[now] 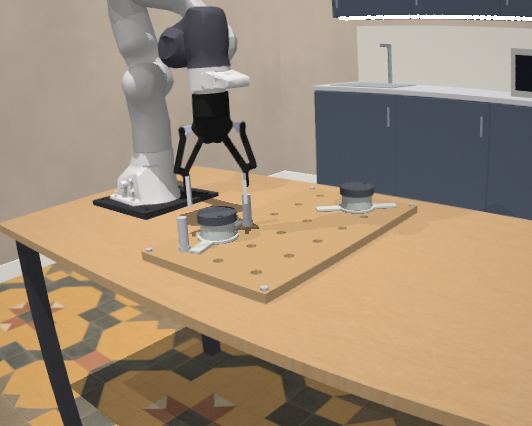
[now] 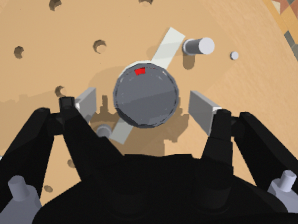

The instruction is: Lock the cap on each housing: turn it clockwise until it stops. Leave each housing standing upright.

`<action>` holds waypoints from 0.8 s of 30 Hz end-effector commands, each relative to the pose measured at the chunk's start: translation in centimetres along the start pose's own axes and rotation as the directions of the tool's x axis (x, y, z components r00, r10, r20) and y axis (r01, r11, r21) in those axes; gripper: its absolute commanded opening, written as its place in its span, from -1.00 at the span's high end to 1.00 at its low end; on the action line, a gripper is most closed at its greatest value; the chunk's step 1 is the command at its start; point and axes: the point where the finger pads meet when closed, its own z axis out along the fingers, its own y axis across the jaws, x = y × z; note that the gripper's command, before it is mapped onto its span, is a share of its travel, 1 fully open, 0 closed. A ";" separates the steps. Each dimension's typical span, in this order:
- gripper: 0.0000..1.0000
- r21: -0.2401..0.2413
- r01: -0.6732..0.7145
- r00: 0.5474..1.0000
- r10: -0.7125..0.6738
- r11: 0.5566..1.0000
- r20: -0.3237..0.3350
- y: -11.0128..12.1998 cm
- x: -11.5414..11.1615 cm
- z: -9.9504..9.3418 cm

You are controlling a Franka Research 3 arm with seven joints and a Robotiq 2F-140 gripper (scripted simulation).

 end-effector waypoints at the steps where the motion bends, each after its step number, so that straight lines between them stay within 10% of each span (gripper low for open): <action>1: -0.55 -0.012 -0.014 1.000 0.015 1.000 0.006 0.3 -0.2 -0.7; 24: -0.55 -0.012 -0.014 1.000 0.015 1.000 0.006 0.3 -0.2 -4.2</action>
